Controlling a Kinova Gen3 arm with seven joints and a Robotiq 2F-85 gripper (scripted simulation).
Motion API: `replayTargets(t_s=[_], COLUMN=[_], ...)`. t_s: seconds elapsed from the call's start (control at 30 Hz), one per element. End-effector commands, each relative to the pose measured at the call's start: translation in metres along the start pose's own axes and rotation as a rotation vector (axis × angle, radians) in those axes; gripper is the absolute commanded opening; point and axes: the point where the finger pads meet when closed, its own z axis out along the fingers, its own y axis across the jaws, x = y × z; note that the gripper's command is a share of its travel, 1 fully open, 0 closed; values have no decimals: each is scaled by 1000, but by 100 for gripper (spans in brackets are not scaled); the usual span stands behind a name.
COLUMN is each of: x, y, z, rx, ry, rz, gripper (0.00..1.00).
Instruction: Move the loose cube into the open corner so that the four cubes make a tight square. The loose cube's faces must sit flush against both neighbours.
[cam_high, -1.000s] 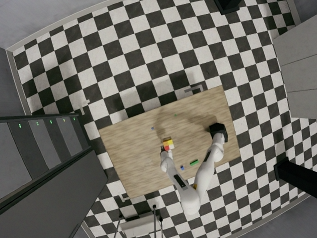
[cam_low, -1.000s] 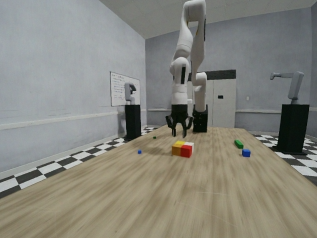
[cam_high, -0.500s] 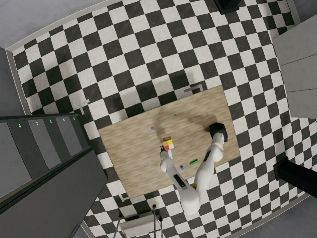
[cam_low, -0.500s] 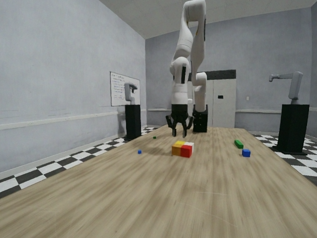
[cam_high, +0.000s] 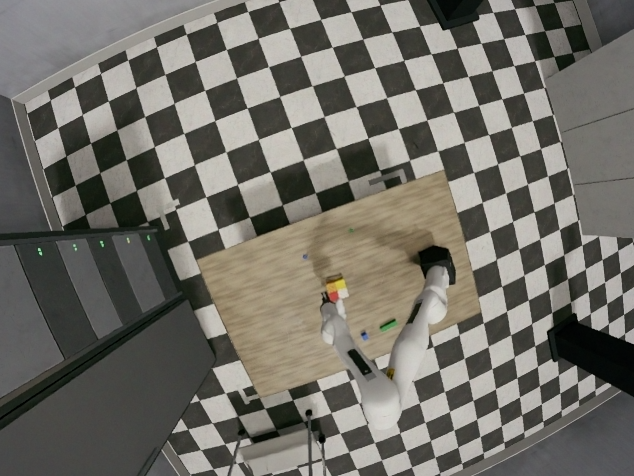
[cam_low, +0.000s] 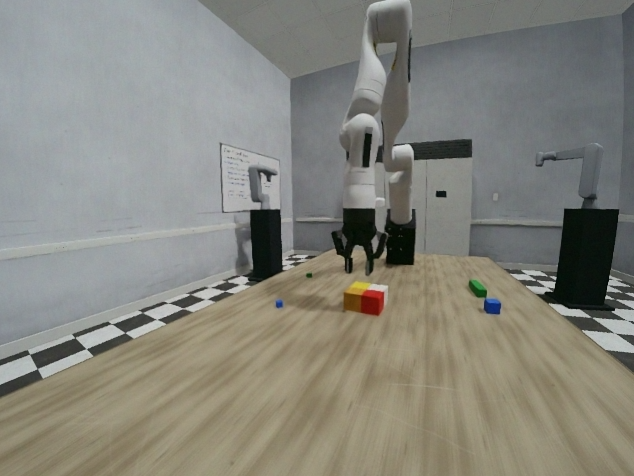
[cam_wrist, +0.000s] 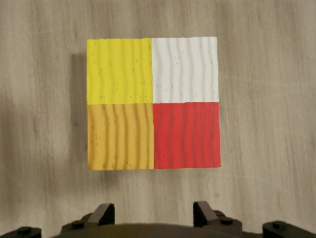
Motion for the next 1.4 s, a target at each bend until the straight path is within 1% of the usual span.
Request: replayTargets(t_s=[0.0,0.47,0.63,0.8,0.97,1.03,1.23,1.37], x=[0,1,8,22,38,38,53,61], y=[0,1,4,12,24,24,42,54], z=[0,0,1,2,3,3,3,2], rx=[0,1,7,14,16,16,11,6], ry=[-1,1,10,26,39,39,35,23], rz=[0,-20,-131,-358,-673,-673,-1078,-1307], gripper=[52,52,52,52,52,52,52,52])
